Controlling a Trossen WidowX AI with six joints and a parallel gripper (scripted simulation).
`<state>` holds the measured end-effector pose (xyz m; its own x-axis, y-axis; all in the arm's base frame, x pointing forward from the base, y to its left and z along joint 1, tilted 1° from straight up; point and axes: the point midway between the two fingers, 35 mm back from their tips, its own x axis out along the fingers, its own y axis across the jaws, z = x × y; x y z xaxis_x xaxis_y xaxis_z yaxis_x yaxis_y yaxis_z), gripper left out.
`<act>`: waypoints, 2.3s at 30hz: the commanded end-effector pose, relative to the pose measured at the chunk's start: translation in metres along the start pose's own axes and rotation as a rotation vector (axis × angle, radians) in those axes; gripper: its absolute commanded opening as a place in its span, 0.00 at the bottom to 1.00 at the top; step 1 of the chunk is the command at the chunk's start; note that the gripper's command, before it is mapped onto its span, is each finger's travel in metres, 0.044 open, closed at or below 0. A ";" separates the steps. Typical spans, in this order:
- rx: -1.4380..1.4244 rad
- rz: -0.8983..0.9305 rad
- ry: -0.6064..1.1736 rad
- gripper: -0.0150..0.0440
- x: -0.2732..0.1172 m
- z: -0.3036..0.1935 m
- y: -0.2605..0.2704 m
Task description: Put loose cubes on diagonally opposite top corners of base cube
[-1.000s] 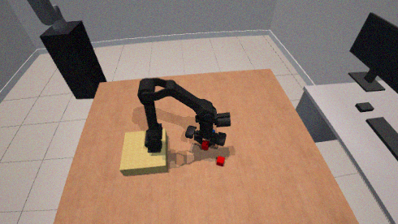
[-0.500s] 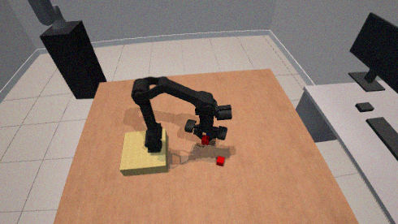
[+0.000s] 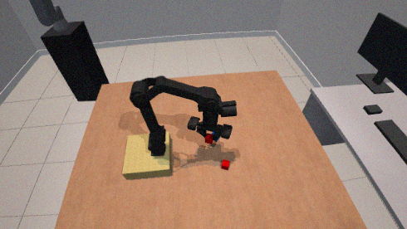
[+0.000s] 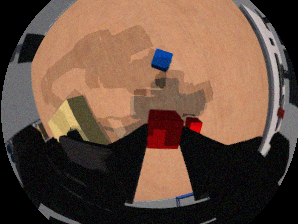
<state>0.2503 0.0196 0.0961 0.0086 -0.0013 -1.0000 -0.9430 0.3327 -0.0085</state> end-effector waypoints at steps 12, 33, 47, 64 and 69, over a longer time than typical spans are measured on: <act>0.432 -0.002 0.000 0.43 0.004 0.018 -0.003; 1.074 0.000 -0.003 0.43 0.013 0.046 -0.004; 1.502 0.002 -0.005 0.43 0.020 0.065 -0.003; 2.022 0.006 -0.005 0.43 0.029 0.088 0.000; 2.175 0.008 -0.005 0.43 0.032 0.095 0.002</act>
<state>0.2789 0.1042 0.0662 0.0081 0.0012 -1.0000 0.7430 0.6693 0.0069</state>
